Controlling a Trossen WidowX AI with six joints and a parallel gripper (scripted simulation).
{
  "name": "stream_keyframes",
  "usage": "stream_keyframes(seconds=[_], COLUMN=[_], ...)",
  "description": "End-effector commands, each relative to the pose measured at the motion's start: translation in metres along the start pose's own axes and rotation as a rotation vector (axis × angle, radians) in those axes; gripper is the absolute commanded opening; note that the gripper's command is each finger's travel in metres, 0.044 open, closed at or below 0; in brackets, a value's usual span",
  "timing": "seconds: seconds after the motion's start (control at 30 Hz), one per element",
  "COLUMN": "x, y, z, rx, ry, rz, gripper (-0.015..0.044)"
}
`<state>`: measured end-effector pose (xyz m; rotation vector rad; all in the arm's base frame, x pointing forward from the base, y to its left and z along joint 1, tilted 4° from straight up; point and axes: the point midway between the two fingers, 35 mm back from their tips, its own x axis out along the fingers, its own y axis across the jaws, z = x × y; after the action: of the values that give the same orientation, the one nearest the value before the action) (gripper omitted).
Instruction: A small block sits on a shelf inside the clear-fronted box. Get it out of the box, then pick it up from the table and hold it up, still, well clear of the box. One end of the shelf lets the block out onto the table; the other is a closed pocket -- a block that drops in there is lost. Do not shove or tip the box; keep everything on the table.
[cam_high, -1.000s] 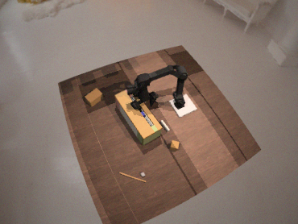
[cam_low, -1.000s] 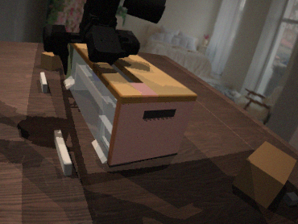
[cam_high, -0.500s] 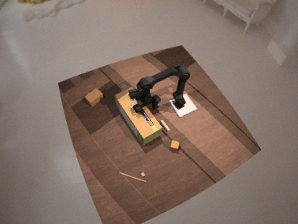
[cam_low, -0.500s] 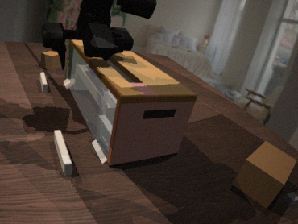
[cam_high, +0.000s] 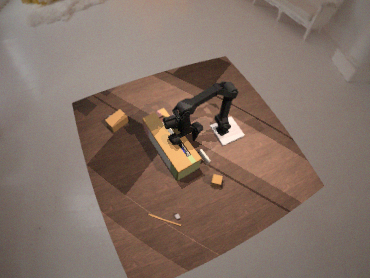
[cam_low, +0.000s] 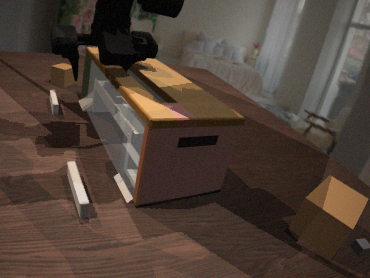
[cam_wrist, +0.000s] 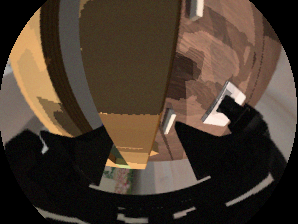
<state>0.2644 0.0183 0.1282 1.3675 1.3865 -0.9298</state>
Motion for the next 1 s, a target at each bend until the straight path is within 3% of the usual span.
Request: stream_keyframes(seconds=[0.0,0.83,0.97], x=[0.006,0.021,0.004], y=[-0.003,-0.003,0.0], z=[-0.011,-0.057,-0.062], rx=[0.005,0.006,0.003], ry=[0.008,0.012,0.013], rz=[-0.009,-0.009,-0.007], gripper=[0.04,0.04,0.04])
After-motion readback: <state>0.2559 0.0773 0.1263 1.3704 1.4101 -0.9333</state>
